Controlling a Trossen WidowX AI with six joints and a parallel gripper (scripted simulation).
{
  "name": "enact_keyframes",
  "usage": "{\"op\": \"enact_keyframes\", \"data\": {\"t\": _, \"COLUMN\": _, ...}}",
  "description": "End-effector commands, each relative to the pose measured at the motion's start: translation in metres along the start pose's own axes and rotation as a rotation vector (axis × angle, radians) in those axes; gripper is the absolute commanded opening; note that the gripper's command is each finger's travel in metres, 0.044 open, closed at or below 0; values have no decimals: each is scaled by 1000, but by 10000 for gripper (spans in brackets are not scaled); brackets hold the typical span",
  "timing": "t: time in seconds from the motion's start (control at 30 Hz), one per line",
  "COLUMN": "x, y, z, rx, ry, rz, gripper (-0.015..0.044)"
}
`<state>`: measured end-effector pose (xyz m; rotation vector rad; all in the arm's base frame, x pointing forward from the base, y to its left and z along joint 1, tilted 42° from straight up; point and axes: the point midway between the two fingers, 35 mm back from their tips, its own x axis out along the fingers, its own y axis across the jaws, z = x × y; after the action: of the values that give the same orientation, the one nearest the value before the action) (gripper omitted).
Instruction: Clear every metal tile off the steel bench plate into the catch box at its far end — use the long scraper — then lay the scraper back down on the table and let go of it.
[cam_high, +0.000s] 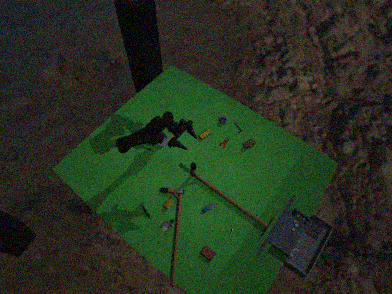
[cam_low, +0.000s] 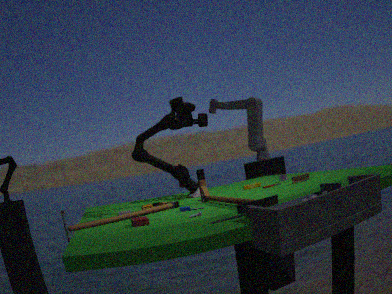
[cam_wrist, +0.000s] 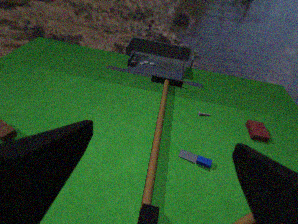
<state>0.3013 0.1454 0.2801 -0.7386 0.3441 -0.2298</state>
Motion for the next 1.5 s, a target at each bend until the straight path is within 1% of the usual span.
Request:
{"op": "enact_keyframes", "data": {"t": 0.0, "x": 16, "y": 3, "z": -20, "rx": -10, "ry": 62, "rz": 1, "gripper": 440}}
{"op": "enact_keyframes", "data": {"t": 0.57, "x": 61, "y": 1, "z": -94, "rx": -1, "ry": 299, "rz": -7, "gripper": 440}}
{"op": "enact_keyframes", "data": {"t": 1.1, "x": 84, "y": -8, "z": -172, "rx": 48, "ry": 550, "rz": -16, "gripper": 440}}
{"op": "enact_keyframes", "data": {"t": 1.3, "x": 84, "y": -8, "z": -175, "rx": 51, "ry": 561, "rz": -16, "gripper": 440}}
{"op": "enact_keyframes", "data": {"t": 1.47, "x": 76, "y": -8, "z": -163, "rx": 56, "ry": 561, "rz": -15, "gripper": 440}}
